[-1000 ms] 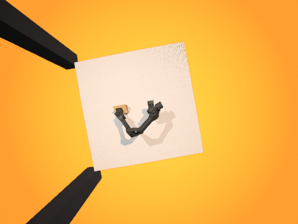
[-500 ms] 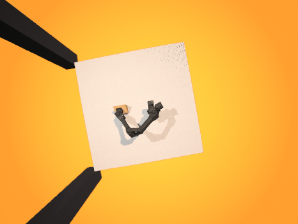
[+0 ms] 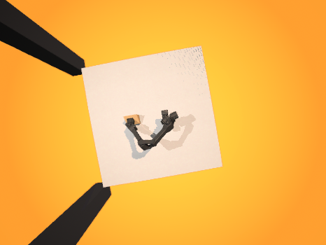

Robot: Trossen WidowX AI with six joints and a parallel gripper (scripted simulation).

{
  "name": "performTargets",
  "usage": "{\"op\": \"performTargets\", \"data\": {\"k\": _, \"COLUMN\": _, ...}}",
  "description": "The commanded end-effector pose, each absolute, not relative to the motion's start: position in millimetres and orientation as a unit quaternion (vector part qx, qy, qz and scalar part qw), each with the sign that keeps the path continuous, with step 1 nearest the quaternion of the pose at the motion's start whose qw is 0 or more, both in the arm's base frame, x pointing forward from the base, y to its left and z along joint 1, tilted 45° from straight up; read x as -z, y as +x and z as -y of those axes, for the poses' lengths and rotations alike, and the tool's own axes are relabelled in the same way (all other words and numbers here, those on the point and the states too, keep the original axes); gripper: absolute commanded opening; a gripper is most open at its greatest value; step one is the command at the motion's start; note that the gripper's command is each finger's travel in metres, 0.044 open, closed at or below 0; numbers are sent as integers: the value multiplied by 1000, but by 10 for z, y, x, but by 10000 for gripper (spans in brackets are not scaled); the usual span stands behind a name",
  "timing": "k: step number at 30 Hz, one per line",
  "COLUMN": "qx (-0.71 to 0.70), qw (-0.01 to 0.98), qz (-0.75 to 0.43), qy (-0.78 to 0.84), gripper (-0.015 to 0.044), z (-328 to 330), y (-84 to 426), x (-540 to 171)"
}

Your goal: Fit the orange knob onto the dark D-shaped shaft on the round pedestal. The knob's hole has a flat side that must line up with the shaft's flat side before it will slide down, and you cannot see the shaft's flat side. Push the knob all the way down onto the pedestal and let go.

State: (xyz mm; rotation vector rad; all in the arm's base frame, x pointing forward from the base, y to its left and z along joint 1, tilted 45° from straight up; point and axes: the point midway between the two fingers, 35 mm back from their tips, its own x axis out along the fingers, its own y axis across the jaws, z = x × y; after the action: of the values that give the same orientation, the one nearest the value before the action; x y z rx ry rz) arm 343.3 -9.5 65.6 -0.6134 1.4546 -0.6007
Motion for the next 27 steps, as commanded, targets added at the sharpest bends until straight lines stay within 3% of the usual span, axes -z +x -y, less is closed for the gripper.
{"op": "performTargets", "data": {"k": 1, "qx": 266, "qw": 664, "qz": -643, "qy": -274, "gripper": 0, "z": 108, "y": 3437, "x": -665}}
{"op": "performTargets", "data": {"k": 27, "qx": 226, "qw": 646, "qz": -658, "qy": -315, "gripper": 0, "z": 84, "y": 3442, "x": -698}}
